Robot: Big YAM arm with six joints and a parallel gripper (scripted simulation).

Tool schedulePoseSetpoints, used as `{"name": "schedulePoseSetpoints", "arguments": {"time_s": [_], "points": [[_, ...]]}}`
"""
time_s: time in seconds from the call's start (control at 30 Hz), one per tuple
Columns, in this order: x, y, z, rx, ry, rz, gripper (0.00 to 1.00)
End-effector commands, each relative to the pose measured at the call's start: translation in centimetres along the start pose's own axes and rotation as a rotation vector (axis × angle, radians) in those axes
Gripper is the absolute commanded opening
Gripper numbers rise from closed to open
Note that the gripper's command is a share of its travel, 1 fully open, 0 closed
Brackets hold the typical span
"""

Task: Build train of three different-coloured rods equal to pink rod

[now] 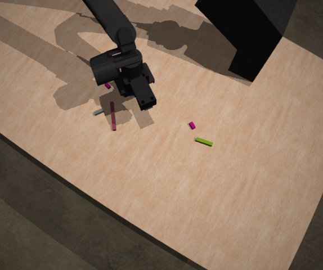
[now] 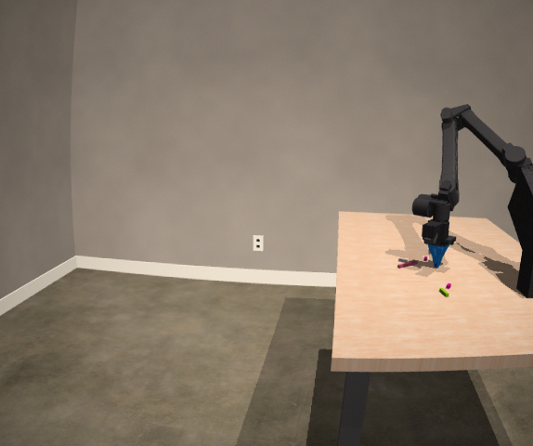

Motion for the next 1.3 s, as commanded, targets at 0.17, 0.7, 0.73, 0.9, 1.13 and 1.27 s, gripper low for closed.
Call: {"name": "schedulePoseSetpoints", "arguments": {"time_s": [0.17, 0.7, 0.73, 0.9, 1.13, 1.27], "points": [[-0.3, 0.12, -0.03, 0.007, -0.003, -0.004, 0.04], [-0.23, 0.08, -0.1, 0.005, -0.004, -0.004, 0.04], [-0.23, 0.08, -0.1, 0.005, -0.004, -0.004, 0.04], [-0.23, 0.08, -0.1, 0.005, -0.004, -0.004, 0.04], [-0.23, 0.08, -0.1, 0.005, -0.004, -0.004, 0.04], [-0.23, 0.08, -0.1, 0.005, -0.004, -0.004, 0.04]]}}
Point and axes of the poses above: the point where the finger pads meet when closed, its own x axis back along the fingers, its own z axis across the jaws, y = z × x, the point moved 10 cm from there along x, back along the fingers, and after that the axes turned 9 degrees about x, right-handed, at the moved point
